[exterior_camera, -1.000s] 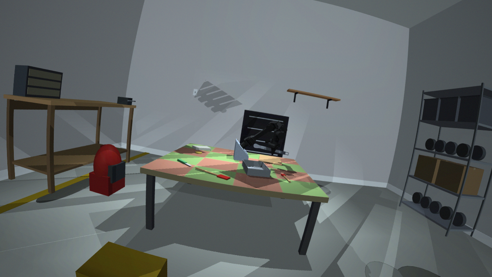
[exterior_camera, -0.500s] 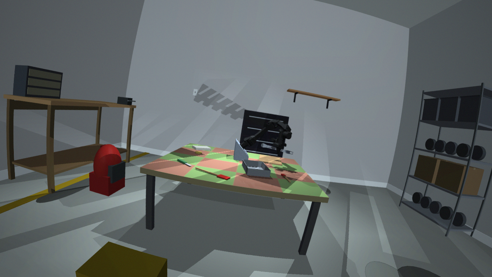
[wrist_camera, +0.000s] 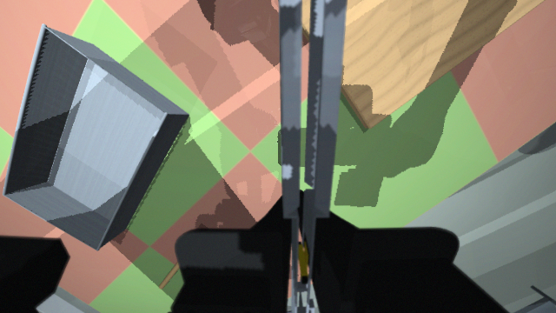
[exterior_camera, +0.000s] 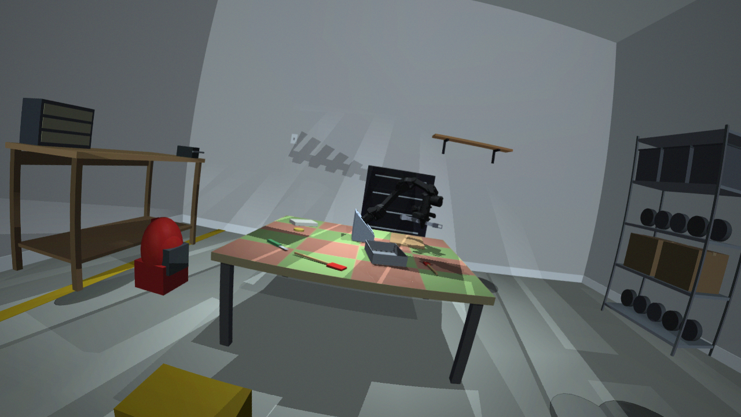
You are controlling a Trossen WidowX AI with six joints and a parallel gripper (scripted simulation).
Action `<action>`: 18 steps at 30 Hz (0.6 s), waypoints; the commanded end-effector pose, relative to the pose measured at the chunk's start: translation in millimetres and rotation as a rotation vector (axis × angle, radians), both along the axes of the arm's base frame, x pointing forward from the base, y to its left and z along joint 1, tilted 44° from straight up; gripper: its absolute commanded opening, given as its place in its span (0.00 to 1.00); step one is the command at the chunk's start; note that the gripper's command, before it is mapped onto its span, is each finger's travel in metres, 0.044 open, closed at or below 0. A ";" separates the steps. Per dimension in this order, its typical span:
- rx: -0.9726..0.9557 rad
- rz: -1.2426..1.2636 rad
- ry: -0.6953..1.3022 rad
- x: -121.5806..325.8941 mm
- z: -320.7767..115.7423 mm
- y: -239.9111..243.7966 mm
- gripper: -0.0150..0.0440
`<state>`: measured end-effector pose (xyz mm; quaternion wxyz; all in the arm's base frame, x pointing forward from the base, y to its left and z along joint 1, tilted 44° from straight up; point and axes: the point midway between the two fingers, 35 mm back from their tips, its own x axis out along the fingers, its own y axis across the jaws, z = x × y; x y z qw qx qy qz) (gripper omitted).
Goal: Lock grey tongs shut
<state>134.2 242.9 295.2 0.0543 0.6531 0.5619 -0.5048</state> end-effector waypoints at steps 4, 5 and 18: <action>0.003 -0.010 0.005 -12.3 3.2 -2.2 0.00; 0.002 0.008 -0.010 -13.9 2.8 -1.6 0.00; 0.004 0.483 -0.387 -53.4 -6.4 9.1 0.00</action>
